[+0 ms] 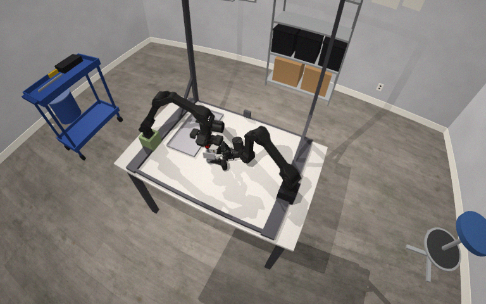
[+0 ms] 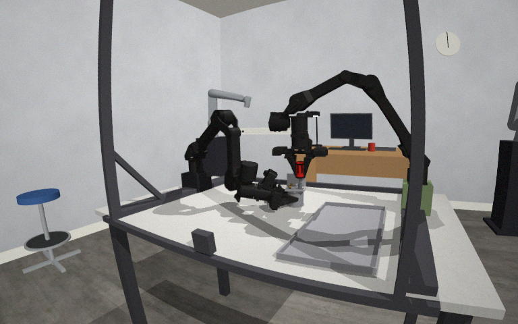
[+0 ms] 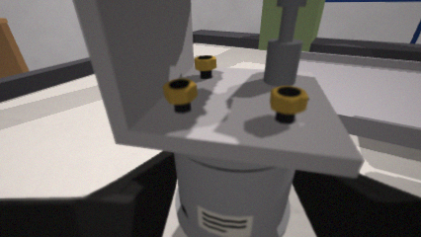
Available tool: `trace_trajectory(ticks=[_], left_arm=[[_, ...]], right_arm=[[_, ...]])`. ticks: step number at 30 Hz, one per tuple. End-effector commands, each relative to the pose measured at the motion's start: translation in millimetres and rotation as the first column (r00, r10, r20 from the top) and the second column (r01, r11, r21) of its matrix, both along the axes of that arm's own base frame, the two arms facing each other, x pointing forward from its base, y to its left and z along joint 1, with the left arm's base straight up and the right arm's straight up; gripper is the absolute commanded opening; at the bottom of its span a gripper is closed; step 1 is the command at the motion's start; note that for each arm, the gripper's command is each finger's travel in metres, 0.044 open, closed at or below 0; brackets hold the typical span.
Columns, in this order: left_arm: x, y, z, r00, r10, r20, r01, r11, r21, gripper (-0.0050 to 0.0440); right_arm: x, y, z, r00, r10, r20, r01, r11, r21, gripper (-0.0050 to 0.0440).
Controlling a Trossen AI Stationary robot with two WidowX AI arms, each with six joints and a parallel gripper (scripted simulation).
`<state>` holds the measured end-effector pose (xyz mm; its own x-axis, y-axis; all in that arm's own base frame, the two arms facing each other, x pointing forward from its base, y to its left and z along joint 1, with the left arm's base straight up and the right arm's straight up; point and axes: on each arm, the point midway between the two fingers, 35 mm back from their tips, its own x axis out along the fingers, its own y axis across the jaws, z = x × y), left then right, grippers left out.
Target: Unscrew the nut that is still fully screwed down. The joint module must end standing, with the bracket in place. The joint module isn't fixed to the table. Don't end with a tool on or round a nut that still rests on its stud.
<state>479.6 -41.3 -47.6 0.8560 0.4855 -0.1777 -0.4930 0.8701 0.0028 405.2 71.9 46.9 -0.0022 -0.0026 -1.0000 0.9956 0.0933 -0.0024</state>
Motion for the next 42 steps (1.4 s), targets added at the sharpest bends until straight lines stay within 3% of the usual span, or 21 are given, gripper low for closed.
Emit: trace_trajectory(ticks=[1, 3, 8, 14, 20, 25, 37, 42], left_arm=[[7.5, -0.7, 14.8, 0.999, 0.002, 0.037, -0.002, 1.0, -0.01, 0.0245], [7.5, -0.7, 14.8, 0.999, 0.002, 0.037, -0.002, 1.0, -0.01, 0.0245], [7.5, -0.7, 14.8, 0.999, 0.002, 0.037, -0.002, 1.0, -0.01, 0.0245], [7.5, -0.7, 14.8, 0.999, 0.002, 0.037, -0.002, 1.0, -0.01, 0.0245], [7.5, -0.7, 14.8, 0.999, 0.002, 0.037, -0.002, 1.0, -0.01, 0.0245], [7.5, -0.7, 14.8, 0.999, 0.002, 0.037, -0.002, 1.0, -0.01, 0.0245], [7.5, -0.7, 14.8, 0.999, 0.002, 0.037, -0.002, 1.0, -0.01, 0.0245], [7.5, -0.7, 14.8, 0.999, 0.002, 0.037, -0.002, 1.0, -0.01, 0.0245]], right_arm=[[2.2, 2.0, 10.4, 0.984, 0.178, 0.03, -0.179, 0.984, 0.004, 0.013], [2.1, 2.0, 10.4, 0.966, 0.258, 0.03, -0.258, 0.966, 0.002, 0.013], [2.1, 2.0, 10.5, 0.966, 0.258, 0.029, -0.258, 0.966, 0.002, 0.013], [2.2, 2.0, 11.0, 0.875, 0.484, 0.029, -0.484, 0.875, -0.005, 0.013], [2.1, 2.0, 11.1, 0.732, 0.681, 0.026, -0.681, 0.732, -0.011, 0.013], [2.1, 2.0, 11.1, 0.732, 0.681, 0.026, -0.681, 0.732, -0.011, 0.013], [2.2, 2.0, 11.6, 0.327, 0.945, 0.018, -0.945, 0.328, -0.022, 0.013], [2.3, 2.0, 11.7, 0.327, 0.945, 0.018, -0.945, 0.328, -0.022, 0.013]])
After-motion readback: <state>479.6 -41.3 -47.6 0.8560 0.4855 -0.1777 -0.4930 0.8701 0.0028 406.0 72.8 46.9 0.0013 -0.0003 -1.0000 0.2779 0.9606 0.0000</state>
